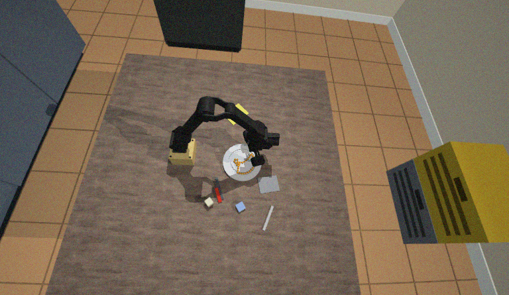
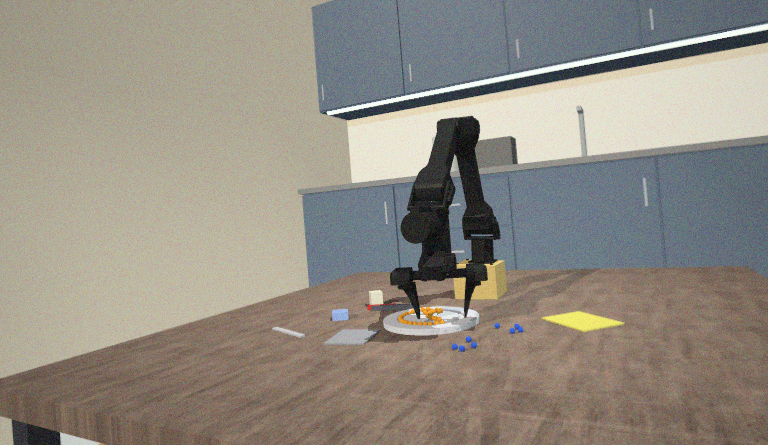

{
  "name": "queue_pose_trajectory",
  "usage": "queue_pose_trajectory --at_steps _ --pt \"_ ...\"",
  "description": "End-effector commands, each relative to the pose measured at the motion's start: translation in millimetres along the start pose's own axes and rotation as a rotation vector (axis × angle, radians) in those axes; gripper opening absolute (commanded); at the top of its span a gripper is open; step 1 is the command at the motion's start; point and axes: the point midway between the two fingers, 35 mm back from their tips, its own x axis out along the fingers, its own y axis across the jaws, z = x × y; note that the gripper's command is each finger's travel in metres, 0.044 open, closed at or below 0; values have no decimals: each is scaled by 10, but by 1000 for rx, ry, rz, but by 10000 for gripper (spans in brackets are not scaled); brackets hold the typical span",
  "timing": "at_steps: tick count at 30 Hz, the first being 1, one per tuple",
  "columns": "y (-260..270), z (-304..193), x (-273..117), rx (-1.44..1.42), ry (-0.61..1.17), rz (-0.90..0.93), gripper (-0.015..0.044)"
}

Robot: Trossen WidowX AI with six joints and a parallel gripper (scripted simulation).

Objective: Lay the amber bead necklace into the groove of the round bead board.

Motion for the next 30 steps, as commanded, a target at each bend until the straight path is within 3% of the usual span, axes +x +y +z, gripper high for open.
queue_pose_trajectory --at_steps 1,5,10,30 --pt "-18 -21 -88 -50 -1 2 361" --pt "-64 -89 -304 -184 -1 1 256" --pt "-66 -92 -294 -190 -1 1 125" --pt "-72 -76 -51 -188 -6 -2 120"
